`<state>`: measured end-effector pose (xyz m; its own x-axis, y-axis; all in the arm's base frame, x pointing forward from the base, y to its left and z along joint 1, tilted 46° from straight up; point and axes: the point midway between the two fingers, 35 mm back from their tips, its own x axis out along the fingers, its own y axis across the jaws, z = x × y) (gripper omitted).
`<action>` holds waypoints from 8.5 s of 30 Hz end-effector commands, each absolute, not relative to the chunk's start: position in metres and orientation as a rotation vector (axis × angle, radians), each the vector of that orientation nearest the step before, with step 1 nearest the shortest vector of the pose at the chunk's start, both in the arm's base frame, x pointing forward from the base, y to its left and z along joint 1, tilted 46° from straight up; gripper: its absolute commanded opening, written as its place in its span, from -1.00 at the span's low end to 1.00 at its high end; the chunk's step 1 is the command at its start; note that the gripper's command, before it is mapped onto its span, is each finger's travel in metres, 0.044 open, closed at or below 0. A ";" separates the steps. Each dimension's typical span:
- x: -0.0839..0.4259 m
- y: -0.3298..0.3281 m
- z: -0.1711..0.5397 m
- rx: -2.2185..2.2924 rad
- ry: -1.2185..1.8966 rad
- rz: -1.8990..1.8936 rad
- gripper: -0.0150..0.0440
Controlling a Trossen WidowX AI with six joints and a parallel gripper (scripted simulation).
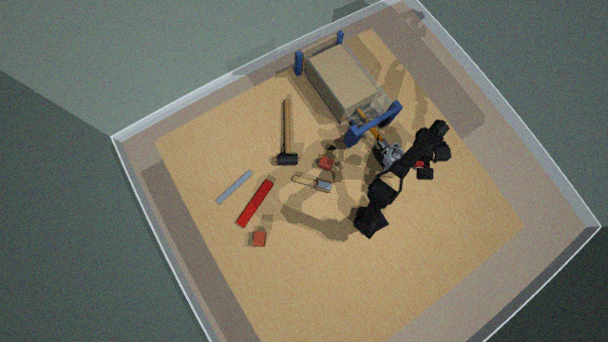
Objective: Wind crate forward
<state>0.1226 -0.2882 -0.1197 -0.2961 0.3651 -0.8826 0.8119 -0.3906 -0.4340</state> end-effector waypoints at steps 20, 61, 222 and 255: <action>0.120 -0.268 -0.137 1.595 1.474 -1.730 0.73; 0.124 -0.270 -0.144 1.602 1.475 -1.734 -0.49; 0.289 -0.267 -0.152 1.611 1.473 -1.720 -0.49; 0.306 -0.241 -0.129 1.613 1.476 -1.718 -0.49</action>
<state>0.2953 -0.2624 -0.1401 -0.2847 0.3456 -0.8941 0.8081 -0.4152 -0.4178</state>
